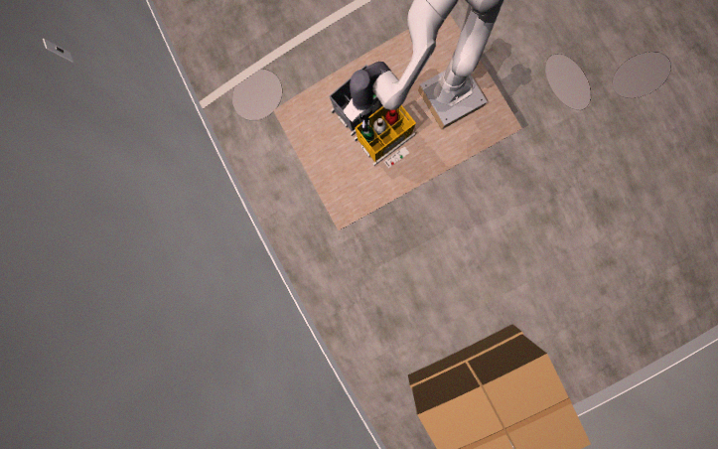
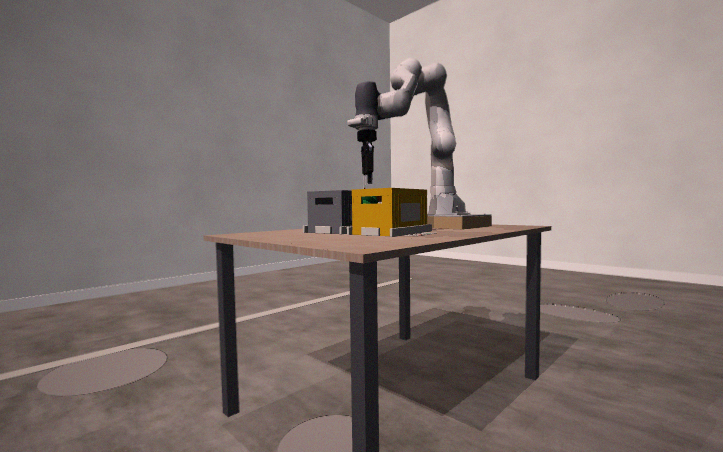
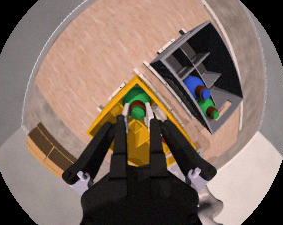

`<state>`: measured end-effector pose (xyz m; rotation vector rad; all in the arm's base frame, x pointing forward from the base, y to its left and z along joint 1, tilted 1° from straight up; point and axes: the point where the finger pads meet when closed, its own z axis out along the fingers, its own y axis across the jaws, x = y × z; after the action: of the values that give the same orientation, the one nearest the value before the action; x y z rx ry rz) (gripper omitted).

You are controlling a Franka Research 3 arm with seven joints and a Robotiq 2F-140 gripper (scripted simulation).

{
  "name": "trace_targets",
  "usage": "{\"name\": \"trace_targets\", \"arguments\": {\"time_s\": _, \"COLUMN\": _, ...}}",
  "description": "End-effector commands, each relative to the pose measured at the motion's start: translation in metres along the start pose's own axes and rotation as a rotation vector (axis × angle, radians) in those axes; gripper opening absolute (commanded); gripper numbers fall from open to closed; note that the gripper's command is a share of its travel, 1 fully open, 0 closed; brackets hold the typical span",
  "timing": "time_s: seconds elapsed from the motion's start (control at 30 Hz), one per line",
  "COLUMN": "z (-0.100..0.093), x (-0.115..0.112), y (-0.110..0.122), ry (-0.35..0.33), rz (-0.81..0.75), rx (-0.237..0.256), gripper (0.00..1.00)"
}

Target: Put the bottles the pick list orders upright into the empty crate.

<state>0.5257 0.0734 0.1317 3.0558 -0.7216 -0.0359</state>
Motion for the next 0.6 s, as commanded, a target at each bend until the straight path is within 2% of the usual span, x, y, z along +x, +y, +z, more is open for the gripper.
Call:
{"name": "trace_targets", "arguments": {"time_s": 0.0, "z": -0.0028, "x": 0.0028, "y": -0.0021, "ry": 0.011, "rz": 0.004, "rx": 0.004, "gripper": 0.0}}
{"name": "trace_targets", "arguments": {"time_s": 0.57, "z": -0.0013, "x": 0.0024, "y": -0.002, "ry": 0.011, "rz": 0.004, "rx": 0.004, "gripper": 0.0}}
